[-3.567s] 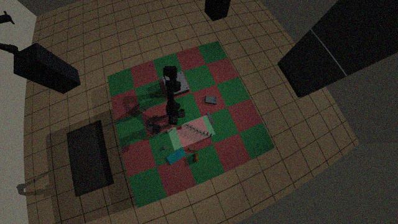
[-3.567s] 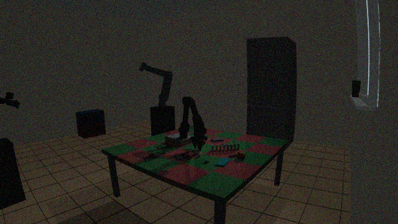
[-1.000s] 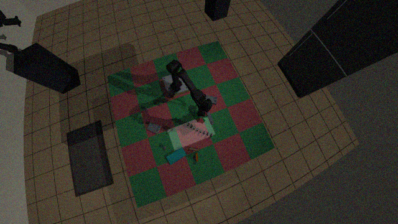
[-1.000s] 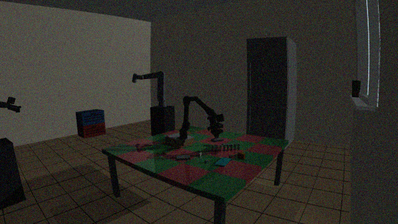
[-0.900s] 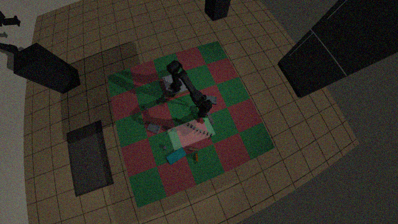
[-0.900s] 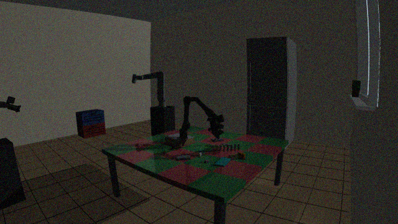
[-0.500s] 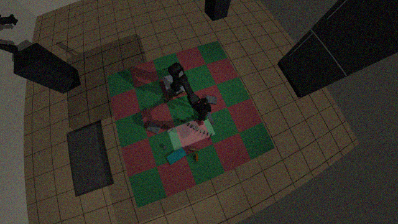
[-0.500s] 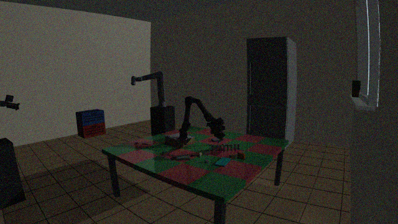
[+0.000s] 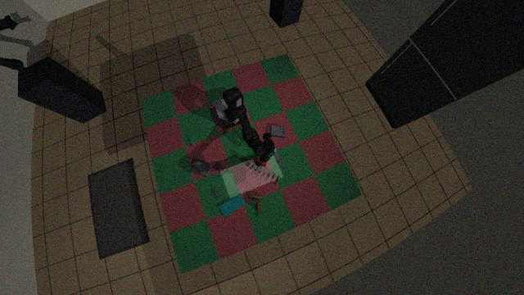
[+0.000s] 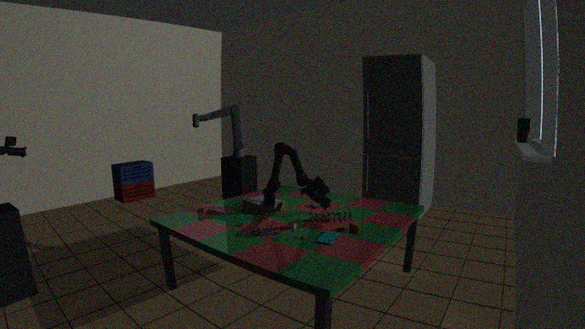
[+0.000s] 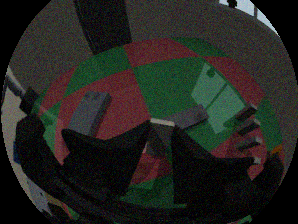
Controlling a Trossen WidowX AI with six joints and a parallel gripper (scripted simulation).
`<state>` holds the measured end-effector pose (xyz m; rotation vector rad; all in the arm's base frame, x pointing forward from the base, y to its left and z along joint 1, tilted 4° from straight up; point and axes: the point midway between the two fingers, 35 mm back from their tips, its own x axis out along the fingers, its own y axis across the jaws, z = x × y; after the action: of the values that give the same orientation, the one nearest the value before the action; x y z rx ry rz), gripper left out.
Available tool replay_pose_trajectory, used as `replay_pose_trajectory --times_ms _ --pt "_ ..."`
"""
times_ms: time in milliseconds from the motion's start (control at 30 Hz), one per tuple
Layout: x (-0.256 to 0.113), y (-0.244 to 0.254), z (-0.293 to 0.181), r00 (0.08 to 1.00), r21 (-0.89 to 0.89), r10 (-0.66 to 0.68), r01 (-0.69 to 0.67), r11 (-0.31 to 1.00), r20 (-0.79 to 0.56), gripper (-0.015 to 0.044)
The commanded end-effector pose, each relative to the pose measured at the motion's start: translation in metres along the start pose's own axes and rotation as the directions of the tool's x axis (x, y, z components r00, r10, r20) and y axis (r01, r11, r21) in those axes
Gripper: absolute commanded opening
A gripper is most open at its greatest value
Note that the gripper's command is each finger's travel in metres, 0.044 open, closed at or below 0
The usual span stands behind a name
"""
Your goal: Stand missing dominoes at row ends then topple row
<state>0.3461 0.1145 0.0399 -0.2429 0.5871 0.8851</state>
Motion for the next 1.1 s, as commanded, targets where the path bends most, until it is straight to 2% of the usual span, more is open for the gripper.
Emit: replay_pose_trajectory --times_ms 0,567,1067 --pt "0.0 0.0 -0.009 0.999 0.02 0.014 -0.015 1.0 0.043 0.0107" --pt "-0.029 0.006 -0.031 0.954 -0.019 0.056 -0.052 0.998 0.295 0.0107" --pt "-0.066 0.032 -0.043 0.883 -0.13 0.117 -0.064 0.989 0.454 0.0107"
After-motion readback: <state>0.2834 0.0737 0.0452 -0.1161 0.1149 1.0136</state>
